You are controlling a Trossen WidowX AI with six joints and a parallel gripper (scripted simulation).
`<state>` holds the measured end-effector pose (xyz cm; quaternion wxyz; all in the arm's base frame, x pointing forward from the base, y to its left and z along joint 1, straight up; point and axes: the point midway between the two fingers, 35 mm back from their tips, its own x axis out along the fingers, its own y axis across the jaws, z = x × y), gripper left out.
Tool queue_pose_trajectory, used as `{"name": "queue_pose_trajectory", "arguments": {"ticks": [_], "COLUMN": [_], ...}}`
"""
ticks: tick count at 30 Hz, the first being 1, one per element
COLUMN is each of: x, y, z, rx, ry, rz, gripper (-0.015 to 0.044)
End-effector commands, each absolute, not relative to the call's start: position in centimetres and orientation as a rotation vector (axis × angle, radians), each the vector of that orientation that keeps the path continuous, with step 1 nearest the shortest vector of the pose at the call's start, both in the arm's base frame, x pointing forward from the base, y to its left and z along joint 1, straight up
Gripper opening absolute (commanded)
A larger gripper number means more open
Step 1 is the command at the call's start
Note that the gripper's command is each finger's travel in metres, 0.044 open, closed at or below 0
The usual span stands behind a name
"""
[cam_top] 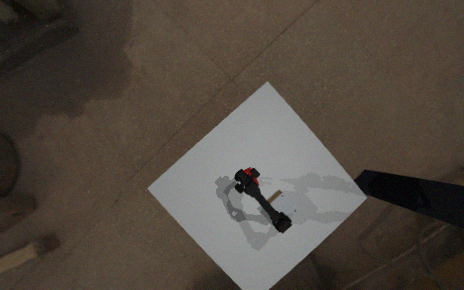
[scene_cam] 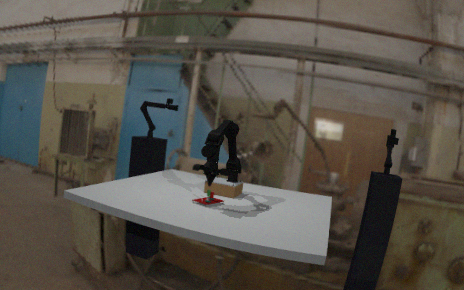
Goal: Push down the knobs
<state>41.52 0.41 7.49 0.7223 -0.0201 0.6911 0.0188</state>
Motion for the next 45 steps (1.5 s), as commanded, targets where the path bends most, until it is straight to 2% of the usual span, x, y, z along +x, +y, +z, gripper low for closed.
{"name": "queue_pose_trajectory", "arguments": {"ticks": [1, 45], "x": [41.4, 41.4], "y": [0.5, 0.5], "z": [6.6, 5.1], "rx": [-0.049, -0.049], "ry": [1.534, 1.534], "rz": [0.048, 0.048], "gripper": [0.0000, 0.0000]}}
